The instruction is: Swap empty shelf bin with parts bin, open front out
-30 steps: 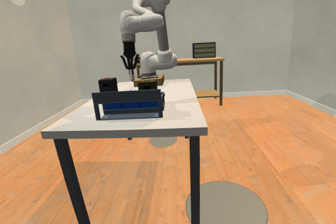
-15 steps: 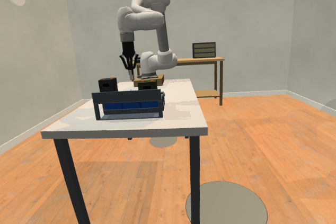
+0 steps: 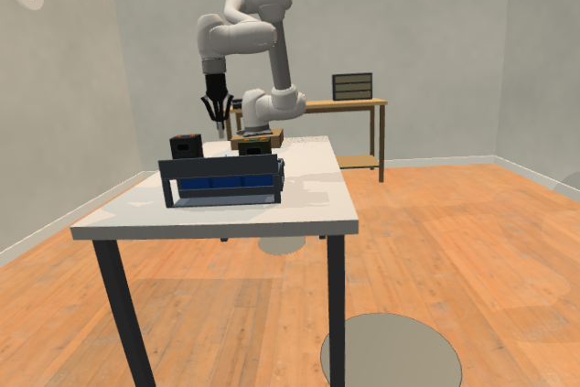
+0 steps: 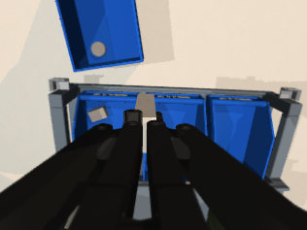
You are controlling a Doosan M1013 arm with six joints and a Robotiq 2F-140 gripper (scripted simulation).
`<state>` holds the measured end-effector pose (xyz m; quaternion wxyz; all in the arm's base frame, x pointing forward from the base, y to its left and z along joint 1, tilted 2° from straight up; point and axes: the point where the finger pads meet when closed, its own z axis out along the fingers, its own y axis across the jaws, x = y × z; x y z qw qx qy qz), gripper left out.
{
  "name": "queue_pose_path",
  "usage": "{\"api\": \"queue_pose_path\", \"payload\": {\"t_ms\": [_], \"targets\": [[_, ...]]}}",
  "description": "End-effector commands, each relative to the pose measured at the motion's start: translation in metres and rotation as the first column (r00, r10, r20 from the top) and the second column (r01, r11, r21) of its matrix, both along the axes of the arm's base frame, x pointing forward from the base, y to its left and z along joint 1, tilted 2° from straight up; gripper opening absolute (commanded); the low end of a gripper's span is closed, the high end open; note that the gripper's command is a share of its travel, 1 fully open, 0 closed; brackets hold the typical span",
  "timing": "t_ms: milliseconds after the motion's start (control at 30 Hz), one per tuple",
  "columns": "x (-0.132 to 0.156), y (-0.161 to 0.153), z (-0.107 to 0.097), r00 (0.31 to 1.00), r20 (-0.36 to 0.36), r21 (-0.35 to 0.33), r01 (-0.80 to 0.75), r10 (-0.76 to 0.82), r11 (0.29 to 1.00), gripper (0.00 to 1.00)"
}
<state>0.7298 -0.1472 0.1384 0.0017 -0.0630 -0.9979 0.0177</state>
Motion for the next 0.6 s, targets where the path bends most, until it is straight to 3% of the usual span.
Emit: {"api": "queue_pose_path", "payload": {"t_ms": [0,333,567], "targets": [[-0.030,-0.033,-0.004,0.999,-0.001,0.001,-0.045,0.045,0.999,0.10],[-0.096,-0.091,-0.013,0.991,-0.004,0.002,-0.133,0.133,0.991,0.10],[-0.112,-0.102,-0.016,0.988,-0.004,0.002,-0.153,0.153,0.988,0.10]]}}
